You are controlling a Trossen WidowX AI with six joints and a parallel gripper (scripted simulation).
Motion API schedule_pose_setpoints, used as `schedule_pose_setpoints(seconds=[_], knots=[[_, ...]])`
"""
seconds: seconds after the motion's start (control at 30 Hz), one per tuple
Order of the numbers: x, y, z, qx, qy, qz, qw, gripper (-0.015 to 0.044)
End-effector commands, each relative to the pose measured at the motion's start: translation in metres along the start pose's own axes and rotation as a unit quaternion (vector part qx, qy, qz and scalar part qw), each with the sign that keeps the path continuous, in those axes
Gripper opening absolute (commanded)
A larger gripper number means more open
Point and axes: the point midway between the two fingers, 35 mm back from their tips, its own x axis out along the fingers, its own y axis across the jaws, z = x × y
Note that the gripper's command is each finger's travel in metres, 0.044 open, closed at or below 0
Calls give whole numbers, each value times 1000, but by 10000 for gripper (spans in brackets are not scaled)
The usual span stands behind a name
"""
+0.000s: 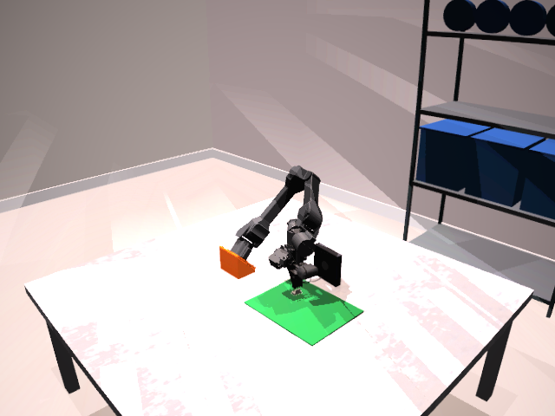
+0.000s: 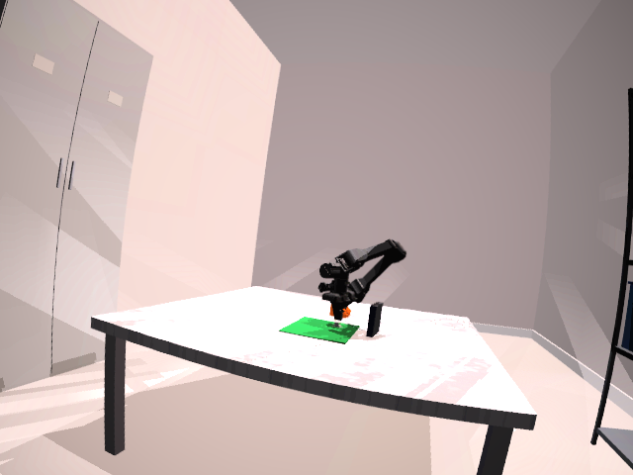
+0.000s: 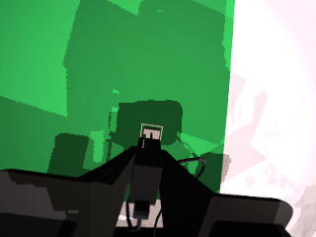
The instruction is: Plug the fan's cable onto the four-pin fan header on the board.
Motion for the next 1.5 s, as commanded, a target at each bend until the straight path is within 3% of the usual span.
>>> schedule_pose_setpoints(seconds=[0.0, 1.47], knots=[[1, -1, 0, 3, 2, 1, 1000, 0], [20, -2, 0, 3, 2, 1, 1000, 0]])
